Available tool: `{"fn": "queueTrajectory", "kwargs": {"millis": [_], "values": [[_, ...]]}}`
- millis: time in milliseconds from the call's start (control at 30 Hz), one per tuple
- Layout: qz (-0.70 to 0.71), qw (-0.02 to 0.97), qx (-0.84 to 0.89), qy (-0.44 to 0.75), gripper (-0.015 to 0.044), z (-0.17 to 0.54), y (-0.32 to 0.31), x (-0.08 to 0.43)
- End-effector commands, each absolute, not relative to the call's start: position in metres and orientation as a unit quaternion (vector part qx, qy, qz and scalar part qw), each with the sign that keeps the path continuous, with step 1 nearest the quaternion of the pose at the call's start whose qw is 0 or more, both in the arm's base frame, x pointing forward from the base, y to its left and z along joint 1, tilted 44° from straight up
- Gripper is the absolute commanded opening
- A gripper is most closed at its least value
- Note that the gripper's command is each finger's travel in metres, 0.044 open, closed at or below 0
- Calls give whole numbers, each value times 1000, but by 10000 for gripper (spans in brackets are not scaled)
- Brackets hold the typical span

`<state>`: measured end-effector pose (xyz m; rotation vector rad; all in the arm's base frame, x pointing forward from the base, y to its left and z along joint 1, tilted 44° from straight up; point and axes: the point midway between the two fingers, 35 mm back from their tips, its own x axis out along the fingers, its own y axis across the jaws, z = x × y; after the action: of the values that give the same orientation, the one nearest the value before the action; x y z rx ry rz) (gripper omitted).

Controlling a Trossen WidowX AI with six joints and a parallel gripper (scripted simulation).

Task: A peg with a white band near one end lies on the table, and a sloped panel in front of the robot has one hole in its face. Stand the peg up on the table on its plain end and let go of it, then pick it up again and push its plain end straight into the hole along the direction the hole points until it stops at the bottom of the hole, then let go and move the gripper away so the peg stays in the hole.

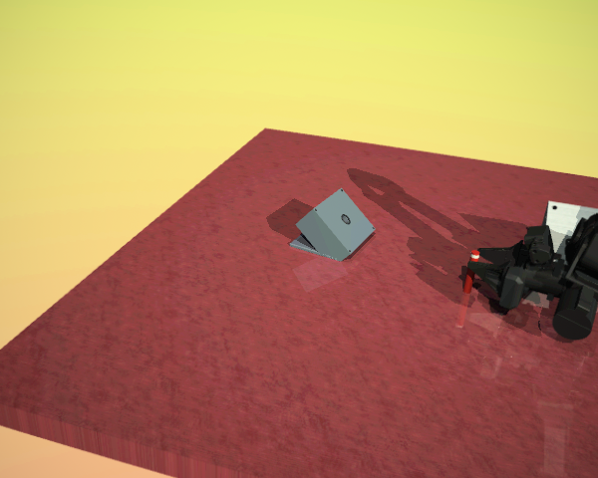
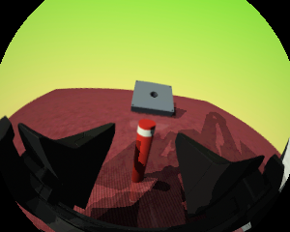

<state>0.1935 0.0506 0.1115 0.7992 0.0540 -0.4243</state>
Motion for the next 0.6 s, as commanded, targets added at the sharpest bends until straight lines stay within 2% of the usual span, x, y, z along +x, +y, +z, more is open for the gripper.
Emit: {"fn": "queueTrajectory", "kwargs": {"millis": [0,100,333,567], "values": [[-205,899,386,26,366,111,51,194],[-205,899,386,26,440,111,51,194],[-207,898,386,28,440,112,50,194],[-259,872,407,86,440,121,21,208]]}}
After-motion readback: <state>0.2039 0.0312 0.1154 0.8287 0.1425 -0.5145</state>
